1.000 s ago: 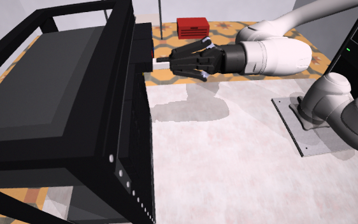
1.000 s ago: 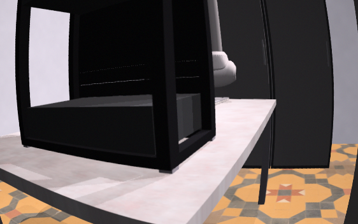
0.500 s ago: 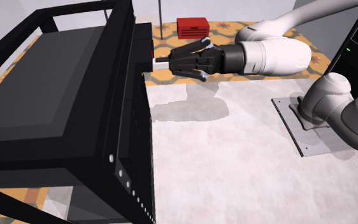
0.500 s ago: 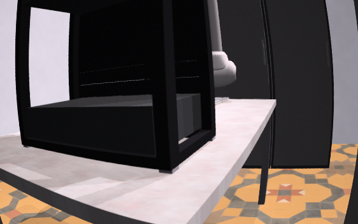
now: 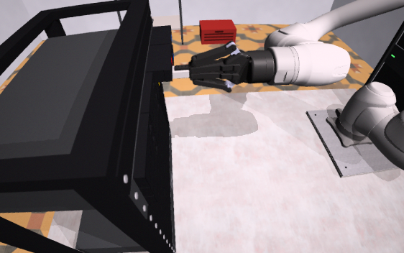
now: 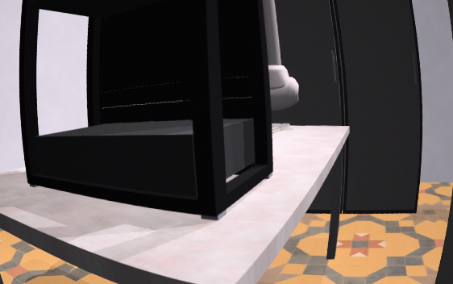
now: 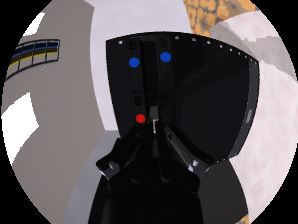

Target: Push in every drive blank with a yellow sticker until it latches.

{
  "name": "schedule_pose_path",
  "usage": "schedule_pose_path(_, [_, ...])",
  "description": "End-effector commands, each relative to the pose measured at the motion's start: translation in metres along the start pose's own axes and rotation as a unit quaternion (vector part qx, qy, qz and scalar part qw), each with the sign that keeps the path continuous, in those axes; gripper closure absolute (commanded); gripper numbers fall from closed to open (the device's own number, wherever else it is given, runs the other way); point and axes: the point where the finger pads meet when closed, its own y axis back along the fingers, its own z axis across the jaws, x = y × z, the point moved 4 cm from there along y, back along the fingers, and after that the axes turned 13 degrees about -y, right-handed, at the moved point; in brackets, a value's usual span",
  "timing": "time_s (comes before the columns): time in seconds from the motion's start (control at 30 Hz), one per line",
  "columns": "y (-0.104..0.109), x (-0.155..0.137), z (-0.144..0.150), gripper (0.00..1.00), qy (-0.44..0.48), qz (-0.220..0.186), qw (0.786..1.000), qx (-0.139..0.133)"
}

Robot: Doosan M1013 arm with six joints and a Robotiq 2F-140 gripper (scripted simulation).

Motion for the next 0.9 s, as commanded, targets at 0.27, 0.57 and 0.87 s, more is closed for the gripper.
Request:
schedule_pose_path(0.27, [-0.0055,0.0004,-0.0023,1.00,0.000,-0.001,1.000,0.001])
schedule_pose_path(0.57, [-0.0062,0.0004,-0.0023,1.00,0.000,-0.001,1.000,0.001])
schedule_pose_path(0.87, [-0.0072,0.0003,-0.0023,1.00,0.000,-0.001,1.000,0.001])
